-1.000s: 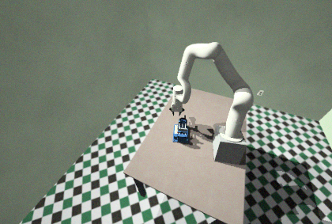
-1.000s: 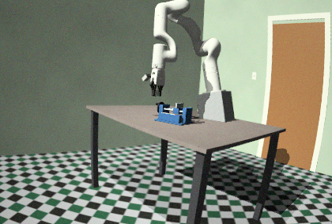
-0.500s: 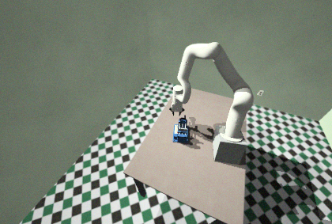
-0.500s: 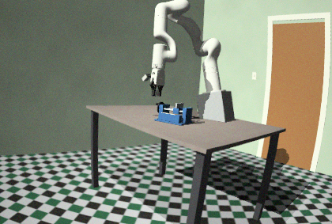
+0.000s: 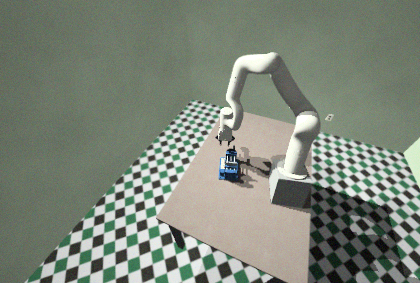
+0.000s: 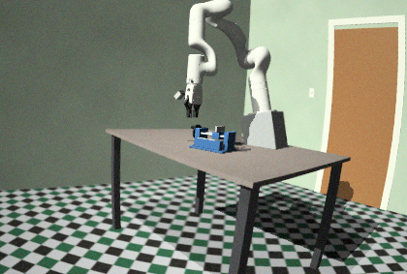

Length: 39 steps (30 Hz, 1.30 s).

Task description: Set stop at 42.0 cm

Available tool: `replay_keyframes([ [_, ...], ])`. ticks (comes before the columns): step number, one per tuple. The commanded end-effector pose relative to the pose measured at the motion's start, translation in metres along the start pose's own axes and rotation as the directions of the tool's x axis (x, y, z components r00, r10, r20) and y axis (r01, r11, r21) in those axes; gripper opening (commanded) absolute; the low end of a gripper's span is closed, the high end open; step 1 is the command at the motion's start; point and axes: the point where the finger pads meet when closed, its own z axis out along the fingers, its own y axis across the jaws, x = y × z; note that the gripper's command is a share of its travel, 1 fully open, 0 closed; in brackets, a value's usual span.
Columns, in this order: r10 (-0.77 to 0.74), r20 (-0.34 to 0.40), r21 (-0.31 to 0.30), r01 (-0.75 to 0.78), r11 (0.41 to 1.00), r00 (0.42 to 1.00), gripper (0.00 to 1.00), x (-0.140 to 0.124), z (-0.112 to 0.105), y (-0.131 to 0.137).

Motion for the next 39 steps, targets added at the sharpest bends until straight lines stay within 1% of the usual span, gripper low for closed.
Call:
replay_keyframes([
  [1, 0.000, -0.002, 0.003, 0.000, 1.000, 1.000, 0.57, 0.012, -0.001, 0.023],
  [6, 0.000, -0.002, 0.003, 0.000, 1.000, 1.000, 0.57, 0.032, 0.000, 0.063],
  [10, 0.000, -0.002, 0.003, 0.000, 1.000, 1.000, 0.57, 0.039, 0.000, 0.077],
  [21, 0.000, -0.002, 0.003, 0.000, 1.000, 1.000, 0.57, 0.040, 0.000, 0.078],
  [28, 0.000, -0.002, 0.003, 0.000, 1.000, 1.000, 0.57, 0.040, 0.006, 0.078],
  [39, 0.000, -0.002, 0.003, 0.000, 1.000, 1.000, 0.57, 0.040, 0.006, 0.078],
])
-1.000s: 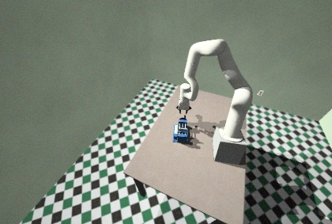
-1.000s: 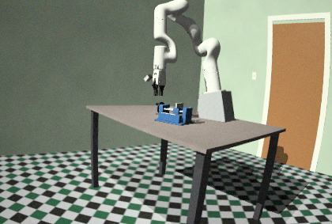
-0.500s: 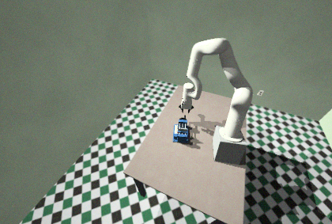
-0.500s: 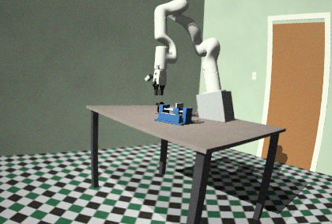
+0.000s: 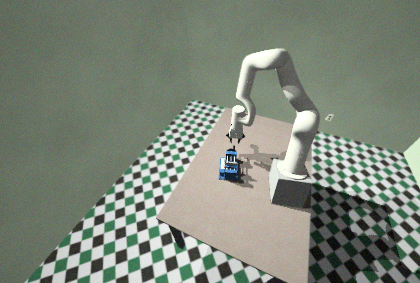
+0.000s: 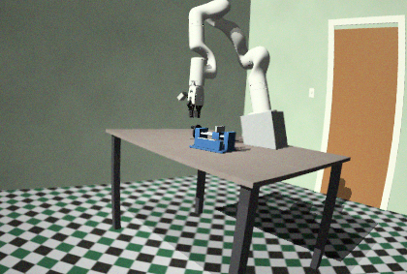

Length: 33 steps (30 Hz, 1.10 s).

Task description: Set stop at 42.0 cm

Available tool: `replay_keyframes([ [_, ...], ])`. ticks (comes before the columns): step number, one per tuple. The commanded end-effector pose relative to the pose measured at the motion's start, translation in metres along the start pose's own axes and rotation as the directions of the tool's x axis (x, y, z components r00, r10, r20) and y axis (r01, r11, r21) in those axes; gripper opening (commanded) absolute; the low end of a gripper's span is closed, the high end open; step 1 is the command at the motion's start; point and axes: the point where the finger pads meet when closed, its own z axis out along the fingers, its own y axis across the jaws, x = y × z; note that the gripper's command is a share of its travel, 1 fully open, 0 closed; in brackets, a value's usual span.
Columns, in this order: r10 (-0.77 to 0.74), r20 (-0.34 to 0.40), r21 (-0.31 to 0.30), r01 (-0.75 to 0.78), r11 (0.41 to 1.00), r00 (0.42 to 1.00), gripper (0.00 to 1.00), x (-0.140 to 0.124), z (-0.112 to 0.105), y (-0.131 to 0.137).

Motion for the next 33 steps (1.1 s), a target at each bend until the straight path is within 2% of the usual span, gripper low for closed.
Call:
replay_keyframes([
  [1, 0.000, -0.001, 0.001, 0.000, 1.000, 1.000, 0.57, 0.000, 0.000, -0.001],
  [10, 0.000, -0.001, 0.001, 0.000, 1.000, 1.000, 0.57, 0.000, 0.008, -0.001],
  [25, 0.000, -0.001, 0.001, 0.000, 1.000, 1.000, 0.57, 0.000, 0.055, -0.001],
  [33, 0.000, -0.001, 0.001, 0.000, 1.000, 1.000, 0.57, 0.000, 0.068, -0.001],
])
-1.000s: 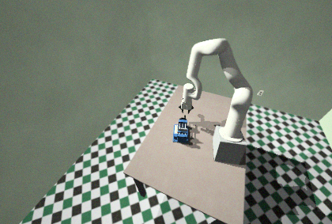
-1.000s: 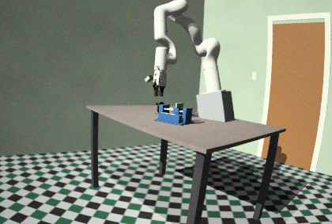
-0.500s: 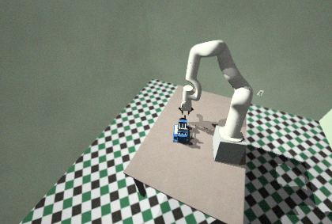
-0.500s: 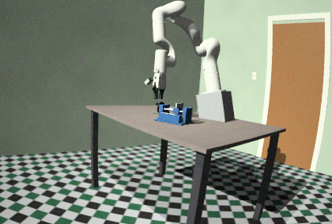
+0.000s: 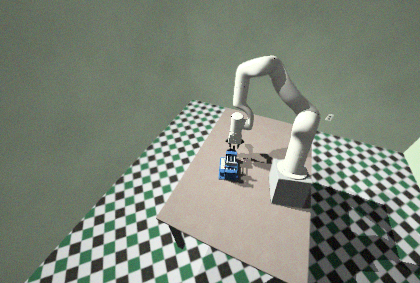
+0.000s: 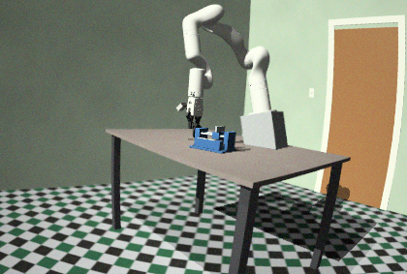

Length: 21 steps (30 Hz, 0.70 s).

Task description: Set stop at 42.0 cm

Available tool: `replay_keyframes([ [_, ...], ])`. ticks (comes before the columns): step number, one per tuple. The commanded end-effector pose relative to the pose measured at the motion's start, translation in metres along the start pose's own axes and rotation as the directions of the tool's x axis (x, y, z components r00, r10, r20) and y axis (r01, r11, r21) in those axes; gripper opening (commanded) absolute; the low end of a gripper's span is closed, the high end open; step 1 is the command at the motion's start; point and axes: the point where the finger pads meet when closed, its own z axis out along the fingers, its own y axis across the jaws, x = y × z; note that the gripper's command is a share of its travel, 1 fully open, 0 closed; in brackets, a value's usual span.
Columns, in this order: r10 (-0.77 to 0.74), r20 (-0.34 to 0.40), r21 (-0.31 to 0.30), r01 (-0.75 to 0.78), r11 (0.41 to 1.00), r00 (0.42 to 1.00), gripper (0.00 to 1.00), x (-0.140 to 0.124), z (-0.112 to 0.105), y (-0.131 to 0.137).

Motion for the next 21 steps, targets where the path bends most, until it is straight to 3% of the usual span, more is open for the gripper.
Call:
replay_keyframes([
  [1, 0.001, -0.004, 0.010, -0.001, 1.000, 1.000, 0.57, 0.0005, 0.0075, -0.0007],
  [16, 0.001, -0.004, 0.010, -0.001, 1.000, 1.000, 0.57, 0.0005, 0.0086, -0.0007],
  [17, 0.001, -0.004, 0.010, -0.001, 1.000, 1.000, 0.06, 0.0005, 0.0086, -0.0007],
  [21, 0.001, -0.004, 0.010, -0.001, 1.000, 1.000, 0.06, 0.0005, 0.0086, -0.0007],
])
